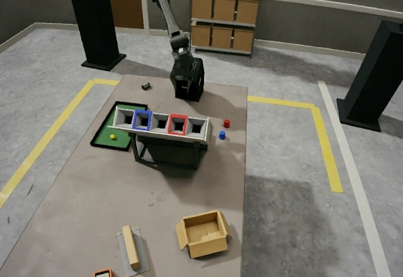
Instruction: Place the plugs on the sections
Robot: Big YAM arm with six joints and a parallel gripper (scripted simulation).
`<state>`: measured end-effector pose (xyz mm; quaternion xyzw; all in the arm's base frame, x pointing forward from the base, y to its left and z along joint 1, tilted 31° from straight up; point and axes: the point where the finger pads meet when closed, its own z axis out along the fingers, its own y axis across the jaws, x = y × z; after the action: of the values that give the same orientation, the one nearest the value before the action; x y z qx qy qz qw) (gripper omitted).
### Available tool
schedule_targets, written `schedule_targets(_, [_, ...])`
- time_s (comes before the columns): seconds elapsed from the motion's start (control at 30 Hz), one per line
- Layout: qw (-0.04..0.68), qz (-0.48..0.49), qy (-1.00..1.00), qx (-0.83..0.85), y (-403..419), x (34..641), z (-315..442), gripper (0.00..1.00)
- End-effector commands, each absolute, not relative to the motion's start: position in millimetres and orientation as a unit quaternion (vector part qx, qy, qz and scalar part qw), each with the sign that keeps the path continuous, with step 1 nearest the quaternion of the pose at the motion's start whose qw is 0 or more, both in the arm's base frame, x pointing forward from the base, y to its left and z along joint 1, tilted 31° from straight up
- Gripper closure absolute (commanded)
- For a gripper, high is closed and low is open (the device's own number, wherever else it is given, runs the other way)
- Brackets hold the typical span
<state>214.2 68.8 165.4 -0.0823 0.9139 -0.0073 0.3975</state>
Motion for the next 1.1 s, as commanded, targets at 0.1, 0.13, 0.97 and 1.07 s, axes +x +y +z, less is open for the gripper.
schedule_targets(0.1, [0.39, 0.002, 0.918, -0.07, 91, 213, 153, 0.37])
schedule_targets(0.13, [0.387, 0.002, 0.919, -0.07, 95, 212, 150, 0.37])
schedule_targets(0.97, [0.329, 0.013, 0.942, -0.065, 225, 196, 79, 0.37])
schedule_targets(1.07, [0.326, 0.012, 0.943, -0.064, 229, 196, 75, 0.37])
